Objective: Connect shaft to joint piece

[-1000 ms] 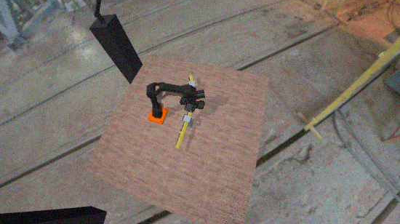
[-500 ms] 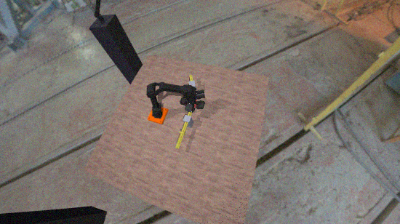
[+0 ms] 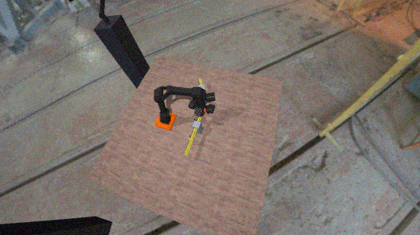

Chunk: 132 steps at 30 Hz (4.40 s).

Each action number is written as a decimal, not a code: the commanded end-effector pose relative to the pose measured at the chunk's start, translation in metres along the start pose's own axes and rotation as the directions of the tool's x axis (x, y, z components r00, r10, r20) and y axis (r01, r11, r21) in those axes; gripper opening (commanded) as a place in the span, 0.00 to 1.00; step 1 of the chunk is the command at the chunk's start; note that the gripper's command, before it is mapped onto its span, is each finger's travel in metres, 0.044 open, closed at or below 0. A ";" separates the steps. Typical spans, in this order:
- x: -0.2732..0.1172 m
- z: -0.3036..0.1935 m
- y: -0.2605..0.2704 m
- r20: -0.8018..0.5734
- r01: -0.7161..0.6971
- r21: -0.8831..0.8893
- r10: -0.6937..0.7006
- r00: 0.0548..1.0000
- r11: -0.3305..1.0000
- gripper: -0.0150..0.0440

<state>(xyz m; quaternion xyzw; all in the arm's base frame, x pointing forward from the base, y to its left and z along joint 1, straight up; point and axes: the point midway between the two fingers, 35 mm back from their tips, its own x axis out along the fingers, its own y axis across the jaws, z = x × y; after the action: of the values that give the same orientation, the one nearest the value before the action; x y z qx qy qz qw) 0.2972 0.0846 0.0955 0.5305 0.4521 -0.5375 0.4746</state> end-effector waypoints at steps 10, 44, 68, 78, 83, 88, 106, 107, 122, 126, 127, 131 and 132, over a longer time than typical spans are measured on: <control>-0.033 -0.002 0.005 0.003 -0.022 -0.185 0.023 1.000 0.983 1.00; -0.144 0.006 -0.002 -0.067 -0.099 -0.929 0.101 0.993 0.357 1.00; -0.109 0.051 0.003 -0.278 -0.146 -0.543 -0.013 0.960 0.827 1.00; -0.095 0.074 0.002 -0.405 -0.098 -0.263 -0.017 0.914 0.960 1.00; -0.089 0.085 0.001 -0.467 -0.057 -0.115 -0.003 0.884 0.992 1.00; -0.085 0.094 0.000 -0.519 -0.013 0.011 0.017 0.855 1.000 1.00; -0.079 0.255 0.015 -0.365 -0.176 -0.131 0.117 0.924 0.976 1.00; -0.078 0.273 0.012 -0.348 -0.182 -0.150 0.121 0.930 0.972 1.00; -0.055 0.332 -0.007 -0.212 -0.165 -0.160 0.129 0.969 0.973 1.00; -0.033 0.330 -0.007 -0.114 -0.154 -0.082 0.144 0.983 0.985 1.00; -0.028 0.329 -0.007 -0.090 -0.155 -0.062 0.149 0.985 0.986 1.00; -0.011 0.325 -0.008 -0.011 -0.168 0.011 0.168 0.986 0.986 1.00; -0.010 0.325 -0.008 -0.007 -0.169 0.014 0.169 0.986 0.986 1.00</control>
<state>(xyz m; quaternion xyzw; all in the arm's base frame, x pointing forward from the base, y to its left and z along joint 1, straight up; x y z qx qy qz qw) 0.2439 -0.2359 0.1180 0.5712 0.4299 -0.4797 0.5087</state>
